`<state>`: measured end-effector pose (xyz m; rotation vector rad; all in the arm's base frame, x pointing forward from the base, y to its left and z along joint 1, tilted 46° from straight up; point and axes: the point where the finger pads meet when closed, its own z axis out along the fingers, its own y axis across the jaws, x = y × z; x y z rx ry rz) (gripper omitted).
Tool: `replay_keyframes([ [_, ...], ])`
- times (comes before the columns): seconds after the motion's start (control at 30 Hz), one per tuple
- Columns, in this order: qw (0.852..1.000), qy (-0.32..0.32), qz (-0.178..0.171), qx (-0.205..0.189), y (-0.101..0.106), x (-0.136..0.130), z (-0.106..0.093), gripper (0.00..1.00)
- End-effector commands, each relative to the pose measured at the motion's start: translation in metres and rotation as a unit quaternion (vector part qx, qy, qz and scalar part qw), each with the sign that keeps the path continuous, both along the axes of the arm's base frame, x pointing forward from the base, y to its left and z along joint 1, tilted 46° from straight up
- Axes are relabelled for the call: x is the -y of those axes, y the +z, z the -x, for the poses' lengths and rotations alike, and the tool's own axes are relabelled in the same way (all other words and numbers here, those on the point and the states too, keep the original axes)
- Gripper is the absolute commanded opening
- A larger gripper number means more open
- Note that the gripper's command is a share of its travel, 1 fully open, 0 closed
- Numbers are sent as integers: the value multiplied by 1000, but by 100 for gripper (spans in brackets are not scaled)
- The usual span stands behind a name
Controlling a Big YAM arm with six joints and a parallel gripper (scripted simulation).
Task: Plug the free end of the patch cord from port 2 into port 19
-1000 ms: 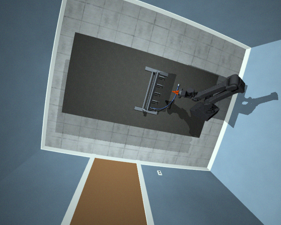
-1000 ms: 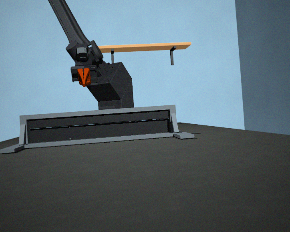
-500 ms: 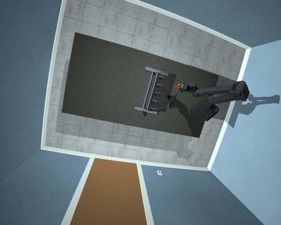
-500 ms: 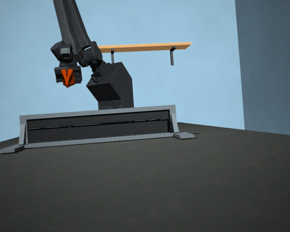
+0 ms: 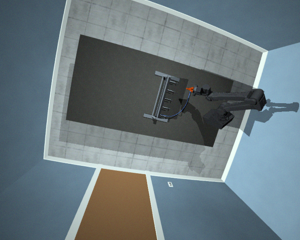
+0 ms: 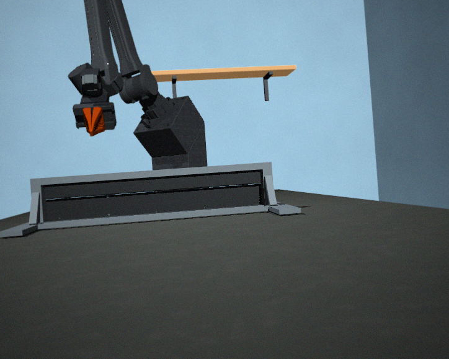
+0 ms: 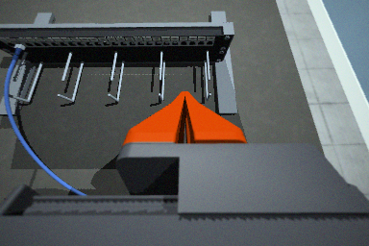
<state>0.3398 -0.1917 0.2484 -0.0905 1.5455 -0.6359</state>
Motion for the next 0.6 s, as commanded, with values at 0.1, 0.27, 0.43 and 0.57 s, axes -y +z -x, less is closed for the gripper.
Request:
replay_keyframes([
  [0.1, 1000, 7, 8, 19, 17, -2, -8, 0],
  [0.27, 1000, 8, 9, 18, 18, 6, -32, 0],
  [0.43, 1000, 8, 10, 18, 18, 13, -54, 0],
  [0.57, 1000, 8, 12, 17, 19, 24, -88, 0],
])
